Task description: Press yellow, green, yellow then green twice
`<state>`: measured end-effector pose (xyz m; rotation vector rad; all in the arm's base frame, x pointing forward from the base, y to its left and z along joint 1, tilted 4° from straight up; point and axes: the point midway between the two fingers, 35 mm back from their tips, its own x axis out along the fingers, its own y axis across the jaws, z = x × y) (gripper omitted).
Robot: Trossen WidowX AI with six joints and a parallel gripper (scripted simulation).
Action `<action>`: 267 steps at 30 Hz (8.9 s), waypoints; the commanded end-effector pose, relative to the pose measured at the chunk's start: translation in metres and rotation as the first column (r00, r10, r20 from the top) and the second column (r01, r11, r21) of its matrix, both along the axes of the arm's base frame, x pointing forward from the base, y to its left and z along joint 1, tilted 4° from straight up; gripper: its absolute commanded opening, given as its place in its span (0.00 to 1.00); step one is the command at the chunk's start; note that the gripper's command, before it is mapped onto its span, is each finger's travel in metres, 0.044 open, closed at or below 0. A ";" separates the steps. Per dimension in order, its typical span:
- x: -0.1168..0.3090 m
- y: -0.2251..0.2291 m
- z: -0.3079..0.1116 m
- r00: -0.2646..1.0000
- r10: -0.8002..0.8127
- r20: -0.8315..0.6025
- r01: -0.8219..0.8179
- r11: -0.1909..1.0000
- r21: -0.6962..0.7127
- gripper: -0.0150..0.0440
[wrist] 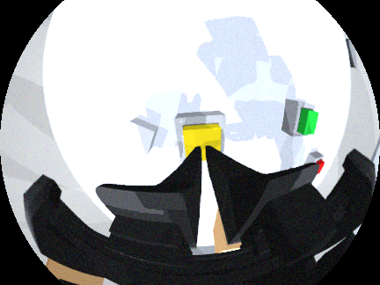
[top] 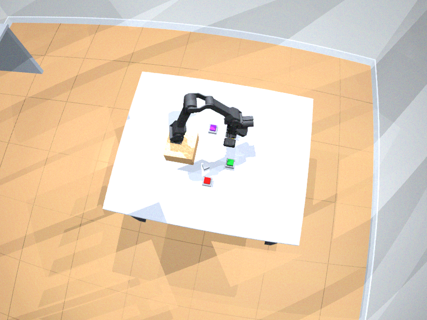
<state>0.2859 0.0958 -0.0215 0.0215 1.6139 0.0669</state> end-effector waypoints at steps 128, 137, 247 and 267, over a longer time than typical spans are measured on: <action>0.003 -0.001 0.020 1.000 -0.003 0.014 0.003 1.000 -0.003 0.29; 0.003 -0.001 0.006 1.000 -0.003 0.014 0.003 1.000 -0.003 0.29; 0.025 -0.152 -0.019 1.000 -0.003 0.016 0.004 1.000 -0.019 0.29; 0.026 -0.153 0.012 1.000 -0.003 0.016 0.004 1.000 -0.019 0.29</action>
